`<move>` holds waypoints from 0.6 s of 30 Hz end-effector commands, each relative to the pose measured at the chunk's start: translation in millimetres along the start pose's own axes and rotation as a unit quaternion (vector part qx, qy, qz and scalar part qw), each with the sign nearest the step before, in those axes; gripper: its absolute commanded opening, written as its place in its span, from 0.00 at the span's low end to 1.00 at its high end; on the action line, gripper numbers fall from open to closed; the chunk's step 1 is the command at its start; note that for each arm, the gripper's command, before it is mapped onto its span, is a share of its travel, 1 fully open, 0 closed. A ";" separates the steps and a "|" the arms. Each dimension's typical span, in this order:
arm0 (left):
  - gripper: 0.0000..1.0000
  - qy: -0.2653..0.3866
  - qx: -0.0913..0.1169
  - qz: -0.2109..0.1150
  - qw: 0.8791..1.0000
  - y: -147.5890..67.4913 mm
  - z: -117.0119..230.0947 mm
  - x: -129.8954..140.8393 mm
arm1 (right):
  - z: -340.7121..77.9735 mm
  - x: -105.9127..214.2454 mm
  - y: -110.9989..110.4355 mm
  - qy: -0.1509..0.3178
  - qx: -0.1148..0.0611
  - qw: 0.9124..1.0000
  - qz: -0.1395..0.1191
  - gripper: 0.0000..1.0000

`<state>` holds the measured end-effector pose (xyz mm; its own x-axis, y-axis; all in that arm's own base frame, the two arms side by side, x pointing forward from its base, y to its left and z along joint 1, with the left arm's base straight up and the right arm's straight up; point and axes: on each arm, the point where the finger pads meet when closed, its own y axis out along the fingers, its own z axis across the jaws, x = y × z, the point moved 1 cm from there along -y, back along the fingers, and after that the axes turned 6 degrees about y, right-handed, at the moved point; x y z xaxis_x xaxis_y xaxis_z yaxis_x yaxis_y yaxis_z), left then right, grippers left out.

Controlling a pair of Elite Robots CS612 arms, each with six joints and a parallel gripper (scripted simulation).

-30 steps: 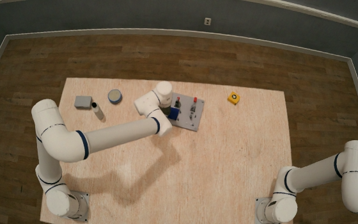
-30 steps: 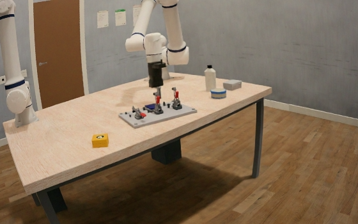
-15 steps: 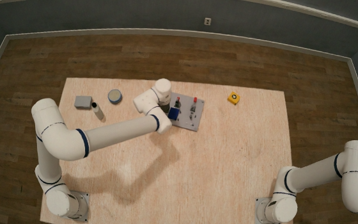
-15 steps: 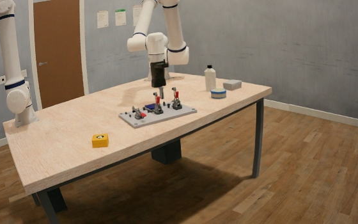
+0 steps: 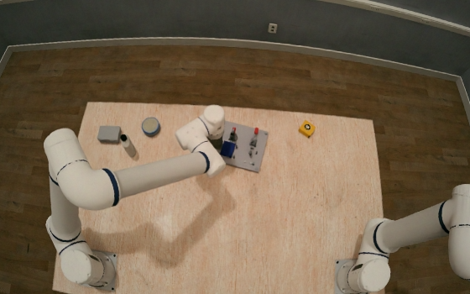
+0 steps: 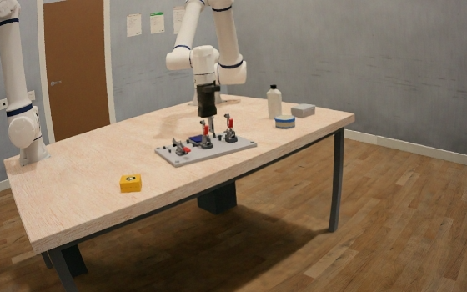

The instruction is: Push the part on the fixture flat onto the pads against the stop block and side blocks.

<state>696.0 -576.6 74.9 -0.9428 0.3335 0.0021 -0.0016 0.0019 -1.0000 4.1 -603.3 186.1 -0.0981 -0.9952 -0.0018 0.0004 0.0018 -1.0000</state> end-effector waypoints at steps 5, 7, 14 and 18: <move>0.00 0.000 0.001 0.001 1.000 15.4 0.4 -0.8 | -0.1 0.7 -0.9 0.000 0.000 1.000 -0.001 1.00; 0.00 0.000 0.001 0.001 1.000 15.4 0.4 -0.8 | -0.1 0.7 -0.9 0.000 0.000 1.000 -0.001 1.00; 0.00 0.000 0.001 0.001 1.000 19.5 0.4 -0.8 | -0.1 0.7 -0.9 0.000 0.000 1.000 -0.001 1.00; 0.00 0.000 0.001 0.001 1.000 19.7 0.4 -0.8 | -0.1 0.7 -0.9 0.000 0.000 1.000 -0.001 1.00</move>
